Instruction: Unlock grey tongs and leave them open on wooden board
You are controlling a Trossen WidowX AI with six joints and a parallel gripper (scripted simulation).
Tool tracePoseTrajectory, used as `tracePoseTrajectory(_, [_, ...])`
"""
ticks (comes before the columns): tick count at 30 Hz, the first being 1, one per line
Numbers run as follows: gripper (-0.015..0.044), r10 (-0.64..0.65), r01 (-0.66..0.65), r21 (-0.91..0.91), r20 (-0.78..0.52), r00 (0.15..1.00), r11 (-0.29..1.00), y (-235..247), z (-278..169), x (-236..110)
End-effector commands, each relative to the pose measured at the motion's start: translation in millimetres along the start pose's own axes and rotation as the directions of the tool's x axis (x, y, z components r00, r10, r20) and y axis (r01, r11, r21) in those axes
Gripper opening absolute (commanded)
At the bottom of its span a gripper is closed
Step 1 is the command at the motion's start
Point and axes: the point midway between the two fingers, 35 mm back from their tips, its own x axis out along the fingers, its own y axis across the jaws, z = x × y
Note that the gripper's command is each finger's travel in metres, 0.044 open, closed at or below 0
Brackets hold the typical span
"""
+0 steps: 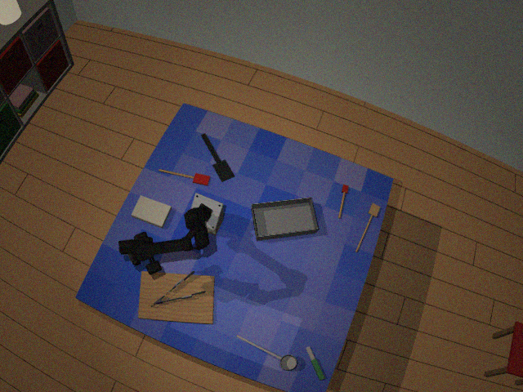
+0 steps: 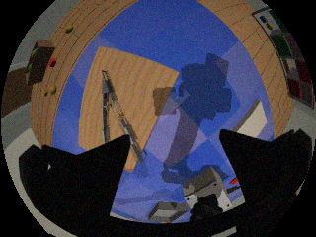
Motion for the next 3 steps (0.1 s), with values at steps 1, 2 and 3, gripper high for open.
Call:
tracePoseTrajectory(1, [0.0440, 0.004, -0.004, -0.002, -0.001, 1.000, 1.000, 0.6, -0.1, -0.3])
tracePoseTrajectory(2, [0.0440, 0.004, -0.004, -0.002, -0.001, 1.000, 1.000, 0.6, -0.1, -0.3])
tracePoseTrajectory(3, [0.0440, 0.004, -0.004, -0.002, -0.001, 1.000, 1.000, 0.6, -0.1, -0.3])
